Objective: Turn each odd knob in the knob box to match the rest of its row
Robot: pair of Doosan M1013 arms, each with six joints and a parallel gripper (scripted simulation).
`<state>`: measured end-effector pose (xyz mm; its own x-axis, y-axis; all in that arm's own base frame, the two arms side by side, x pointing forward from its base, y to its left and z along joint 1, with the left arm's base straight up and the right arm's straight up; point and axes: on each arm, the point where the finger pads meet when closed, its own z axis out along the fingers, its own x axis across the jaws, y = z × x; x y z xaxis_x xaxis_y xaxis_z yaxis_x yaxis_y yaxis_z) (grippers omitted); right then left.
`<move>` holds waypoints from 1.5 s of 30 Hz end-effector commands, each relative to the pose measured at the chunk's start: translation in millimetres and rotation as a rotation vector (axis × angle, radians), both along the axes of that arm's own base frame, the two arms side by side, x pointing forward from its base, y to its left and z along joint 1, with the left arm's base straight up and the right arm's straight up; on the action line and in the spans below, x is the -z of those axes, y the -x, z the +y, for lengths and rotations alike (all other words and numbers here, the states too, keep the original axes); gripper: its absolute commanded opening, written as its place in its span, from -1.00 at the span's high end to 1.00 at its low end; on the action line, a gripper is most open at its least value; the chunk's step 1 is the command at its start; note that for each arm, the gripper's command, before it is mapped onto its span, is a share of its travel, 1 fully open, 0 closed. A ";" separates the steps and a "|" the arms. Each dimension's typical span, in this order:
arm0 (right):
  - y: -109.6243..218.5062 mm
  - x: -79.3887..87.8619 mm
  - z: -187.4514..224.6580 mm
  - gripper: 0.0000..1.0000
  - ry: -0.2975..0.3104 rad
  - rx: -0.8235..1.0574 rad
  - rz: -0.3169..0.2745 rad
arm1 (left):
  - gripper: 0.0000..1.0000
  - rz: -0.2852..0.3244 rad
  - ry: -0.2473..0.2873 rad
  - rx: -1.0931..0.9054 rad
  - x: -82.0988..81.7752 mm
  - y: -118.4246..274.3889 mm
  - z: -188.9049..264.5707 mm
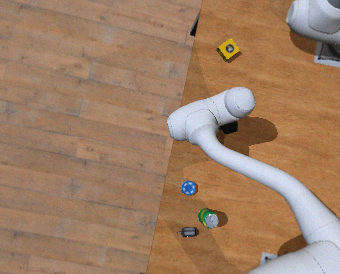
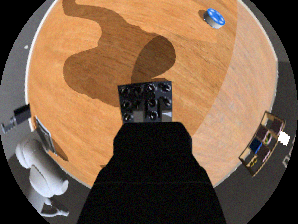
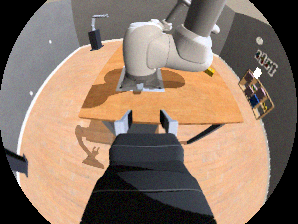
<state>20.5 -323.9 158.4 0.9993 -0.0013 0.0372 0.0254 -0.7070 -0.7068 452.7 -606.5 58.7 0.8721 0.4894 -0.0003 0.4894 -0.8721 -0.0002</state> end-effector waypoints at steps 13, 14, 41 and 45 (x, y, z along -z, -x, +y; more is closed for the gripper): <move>-0.1 -0.4 -0.3 -1.00 0.001 0.000 0.000 | 0.07 -0.001 0.001 0.000 -27.7 -0.4 -0.4; -0.1 -0.4 -0.3 -1.00 0.001 0.000 0.000 | 0.07 -0.001 0.001 -0.004 -27.7 -0.3 -0.3; -0.1 -0.4 -0.3 -1.00 0.001 0.000 0.000 | 0.07 -0.001 0.001 -0.914 -38.1 8.1 1.3; -0.1 -0.4 -0.3 -1.00 0.001 0.000 0.000 | 0.07 -0.001 0.001 -1.052 -39.6 7.8 0.8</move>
<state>20.5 -323.9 158.4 0.9993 -0.0013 0.0372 0.0254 -0.7070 -0.7068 444.6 -605.0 95.9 0.1388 0.9903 -0.0063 0.9903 -0.1389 -0.0062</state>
